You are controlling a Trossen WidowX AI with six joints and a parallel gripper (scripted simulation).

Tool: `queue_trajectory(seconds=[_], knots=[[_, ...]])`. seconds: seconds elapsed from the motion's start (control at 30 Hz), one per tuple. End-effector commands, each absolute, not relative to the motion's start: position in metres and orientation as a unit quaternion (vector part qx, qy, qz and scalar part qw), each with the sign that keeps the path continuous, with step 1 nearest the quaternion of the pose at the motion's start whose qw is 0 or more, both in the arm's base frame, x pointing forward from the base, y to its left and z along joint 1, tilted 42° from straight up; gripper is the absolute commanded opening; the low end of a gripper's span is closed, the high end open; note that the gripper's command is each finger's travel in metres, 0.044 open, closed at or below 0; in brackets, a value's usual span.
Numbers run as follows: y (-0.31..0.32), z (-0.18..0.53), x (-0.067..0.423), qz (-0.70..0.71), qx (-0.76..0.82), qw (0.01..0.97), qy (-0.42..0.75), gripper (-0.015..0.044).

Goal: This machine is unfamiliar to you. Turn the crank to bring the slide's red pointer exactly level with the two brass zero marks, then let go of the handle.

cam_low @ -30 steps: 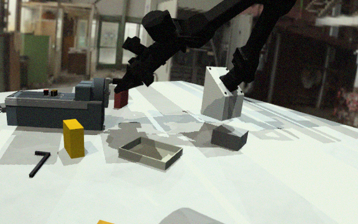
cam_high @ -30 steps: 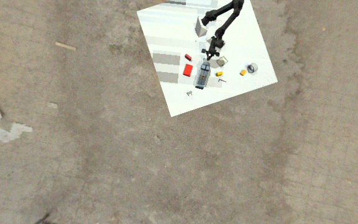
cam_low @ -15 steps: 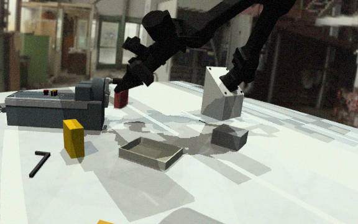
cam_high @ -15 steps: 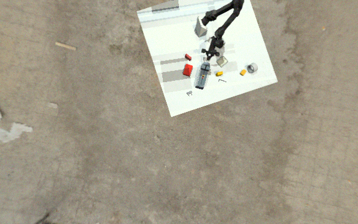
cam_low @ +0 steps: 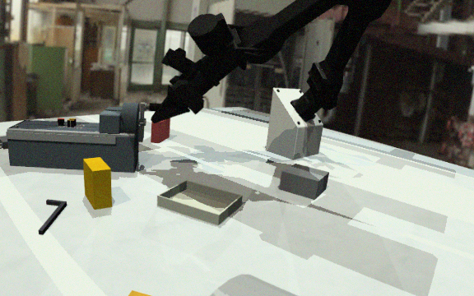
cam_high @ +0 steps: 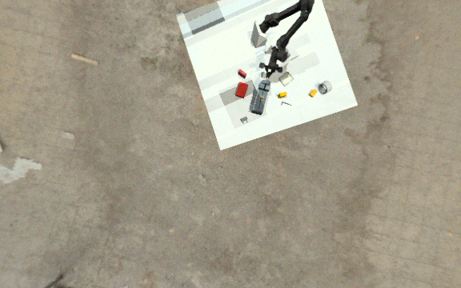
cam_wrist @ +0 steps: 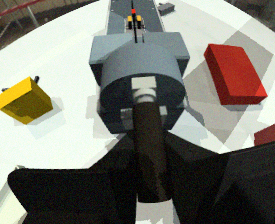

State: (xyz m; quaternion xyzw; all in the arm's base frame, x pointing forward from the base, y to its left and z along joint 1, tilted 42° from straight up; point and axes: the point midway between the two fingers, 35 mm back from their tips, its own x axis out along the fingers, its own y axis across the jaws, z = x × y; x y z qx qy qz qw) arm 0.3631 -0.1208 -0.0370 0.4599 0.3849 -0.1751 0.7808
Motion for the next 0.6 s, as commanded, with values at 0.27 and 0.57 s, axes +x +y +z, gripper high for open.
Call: queue_trajectory(seconds=[0.27, 0.57], knots=[[-0.1258, -0.0428, 0.3565, -0.187, 0.459, 0.777, 0.387, 0.0000], [-0.1260, -0.0435, 0.3561, -0.187, 0.459, 0.777, 0.387, 0.0000]])
